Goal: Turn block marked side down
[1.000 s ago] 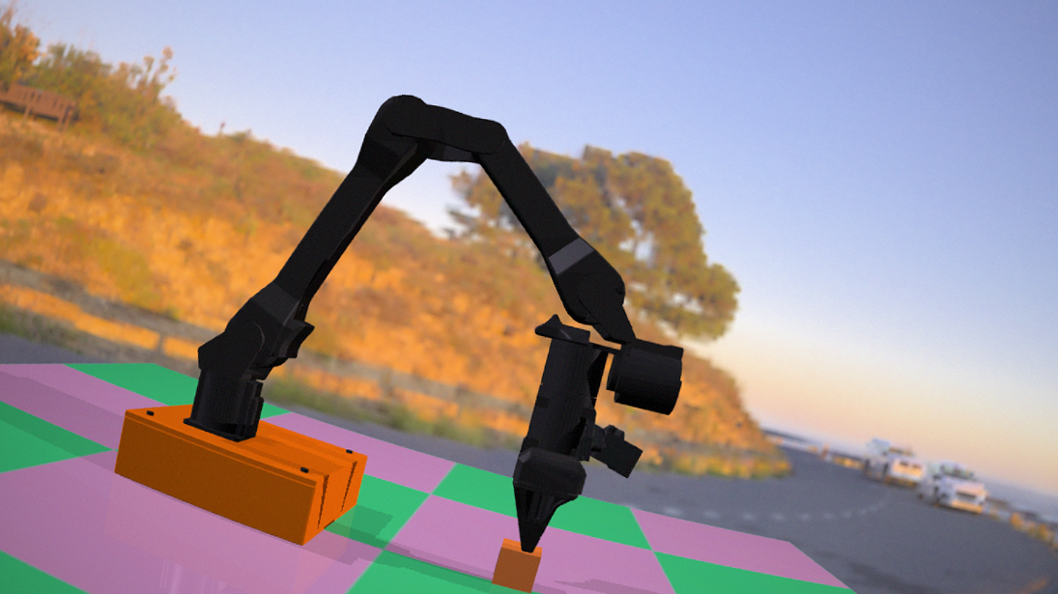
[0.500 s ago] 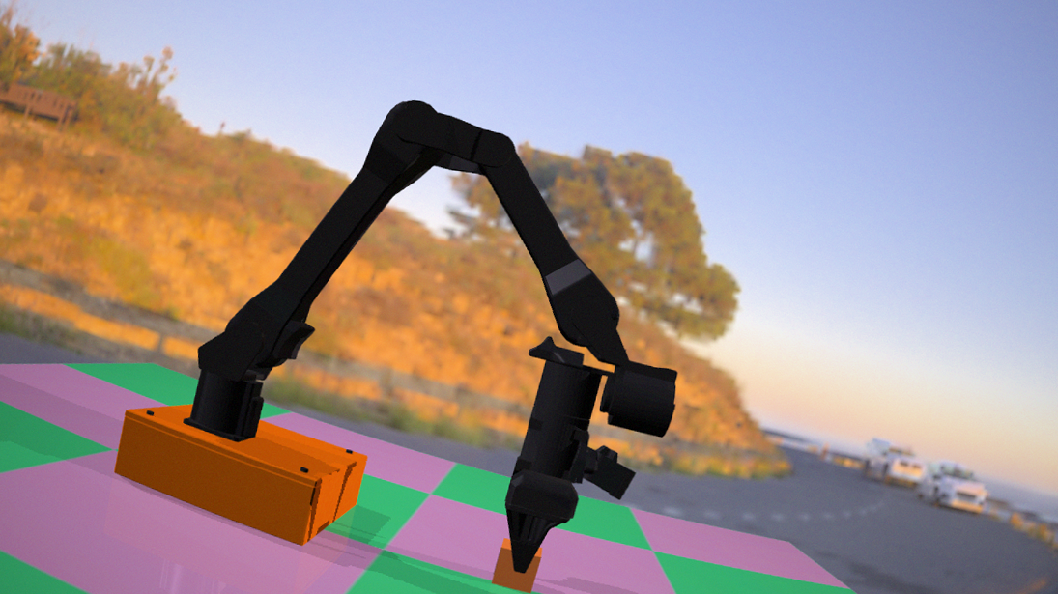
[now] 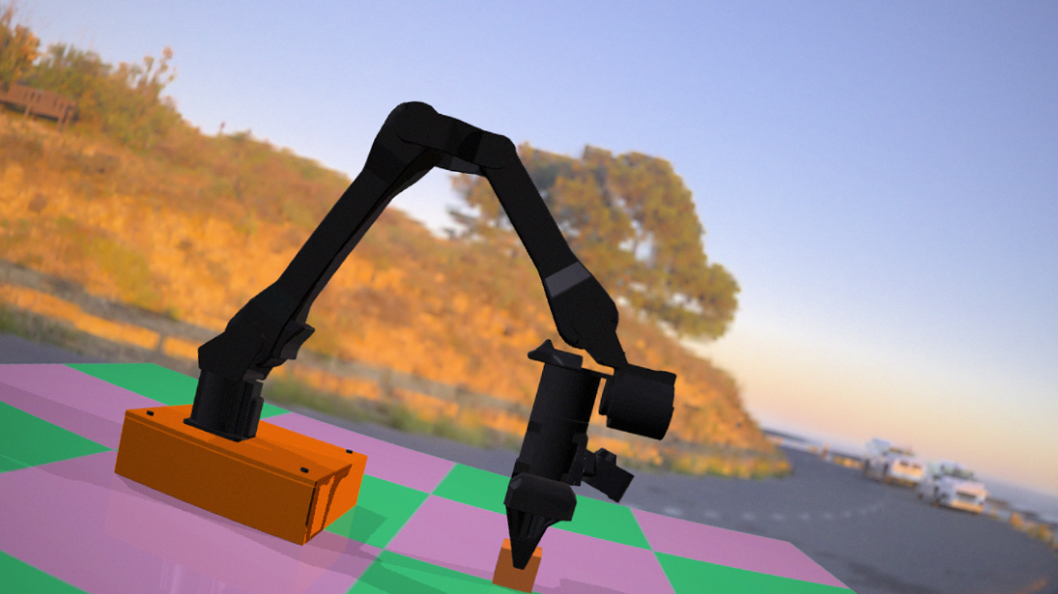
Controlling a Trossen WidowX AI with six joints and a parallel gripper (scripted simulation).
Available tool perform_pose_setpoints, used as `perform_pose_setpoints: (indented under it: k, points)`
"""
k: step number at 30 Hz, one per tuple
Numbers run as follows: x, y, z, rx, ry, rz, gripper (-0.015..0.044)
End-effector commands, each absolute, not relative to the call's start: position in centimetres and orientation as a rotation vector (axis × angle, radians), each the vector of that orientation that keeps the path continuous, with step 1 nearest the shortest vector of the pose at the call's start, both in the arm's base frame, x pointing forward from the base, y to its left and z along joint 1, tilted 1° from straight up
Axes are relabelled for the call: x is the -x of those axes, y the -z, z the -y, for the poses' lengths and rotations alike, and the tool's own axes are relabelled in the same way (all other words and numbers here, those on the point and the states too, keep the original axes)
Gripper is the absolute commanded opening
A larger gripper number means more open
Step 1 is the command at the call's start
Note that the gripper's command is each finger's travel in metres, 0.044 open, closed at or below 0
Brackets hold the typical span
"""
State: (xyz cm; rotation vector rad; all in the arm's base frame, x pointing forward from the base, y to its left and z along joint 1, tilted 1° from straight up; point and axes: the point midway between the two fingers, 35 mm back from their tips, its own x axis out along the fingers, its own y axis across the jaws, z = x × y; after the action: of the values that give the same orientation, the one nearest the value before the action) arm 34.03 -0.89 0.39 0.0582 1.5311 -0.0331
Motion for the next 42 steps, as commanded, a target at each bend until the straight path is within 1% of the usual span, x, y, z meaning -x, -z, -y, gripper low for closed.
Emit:
perform_pose_setpoints:
  k: [1, 9, 11, 15, 21, 42]
  points:
    - [-34.0, -0.3, 0.8, -0.060, 0.030, -1.532, 0.0098]
    - [-34.0, -0.3, 0.8, -0.060, 0.030, -1.532, 0.0045]
    - [-34.0, -0.8, 0.9, -0.060, 0.031, -1.532, 0.0000]
    - [-33.9, -3.2, 0.9, -0.060, 0.031, -1.531, 0.0000]
    - [-33.9, -3.3, 0.9, -0.059, 0.031, -1.521, 0.0000]
    - [-34.0, -2.3, 0.9, -0.050, 0.039, -1.184, 0.0000]
